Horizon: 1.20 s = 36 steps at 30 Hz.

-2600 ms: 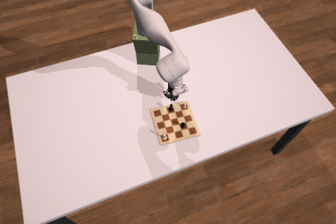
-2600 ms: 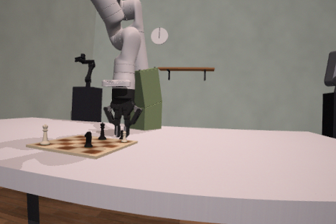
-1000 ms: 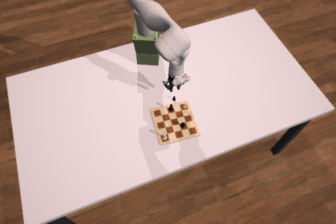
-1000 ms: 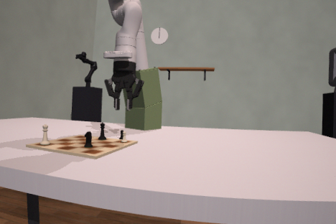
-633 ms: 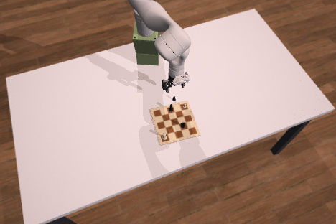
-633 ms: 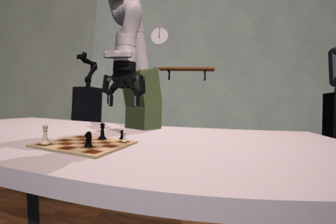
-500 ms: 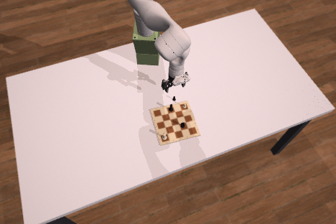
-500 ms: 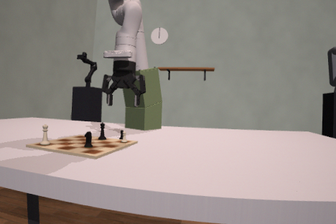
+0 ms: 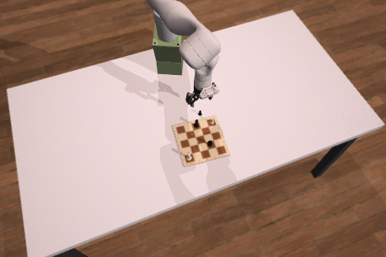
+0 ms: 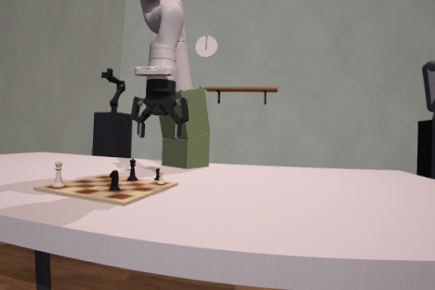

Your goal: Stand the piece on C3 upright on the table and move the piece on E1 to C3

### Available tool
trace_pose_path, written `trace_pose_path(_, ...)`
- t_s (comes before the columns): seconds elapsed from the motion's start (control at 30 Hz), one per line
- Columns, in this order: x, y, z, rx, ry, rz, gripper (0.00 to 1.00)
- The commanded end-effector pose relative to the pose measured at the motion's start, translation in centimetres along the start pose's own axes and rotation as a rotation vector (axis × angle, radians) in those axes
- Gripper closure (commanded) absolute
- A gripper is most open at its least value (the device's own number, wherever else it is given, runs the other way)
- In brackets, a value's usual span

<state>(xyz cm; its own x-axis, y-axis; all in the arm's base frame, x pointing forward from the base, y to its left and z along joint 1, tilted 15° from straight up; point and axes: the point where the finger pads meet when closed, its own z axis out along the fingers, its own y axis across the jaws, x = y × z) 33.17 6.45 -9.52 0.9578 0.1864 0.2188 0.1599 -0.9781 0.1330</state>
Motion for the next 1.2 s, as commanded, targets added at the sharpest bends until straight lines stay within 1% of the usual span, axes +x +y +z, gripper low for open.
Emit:
trace_pose_path(0.0, 0.3, -0.2, -0.1, 0.001, 0.005, -0.010, 0.00)
trace_pose_path(0.2, 1.1, -0.6, 0.2, 0.000, 0.002, -0.185, 0.00)
trace_pose_path(0.5, 3.4, -1.6, 0.5, 0.000, 0.001, -0.569, 0.00)
trace_pose_path(0.57, 3.4, -1.6, 0.5, 0.000, 0.001, -0.569, 0.00)
trace_pose_path(0.83, 5.6, -2.4, 0.1, -0.002, 0.005, -0.876, 0.00)
trace_pose_path(1.0, 6.4, -2.7, -0.2, -0.003, 0.007, -0.987, 0.00)
trace_pose_path(1.17, 6.6, -2.8, -0.2, -0.003, 0.008, -1.019, 0.00)
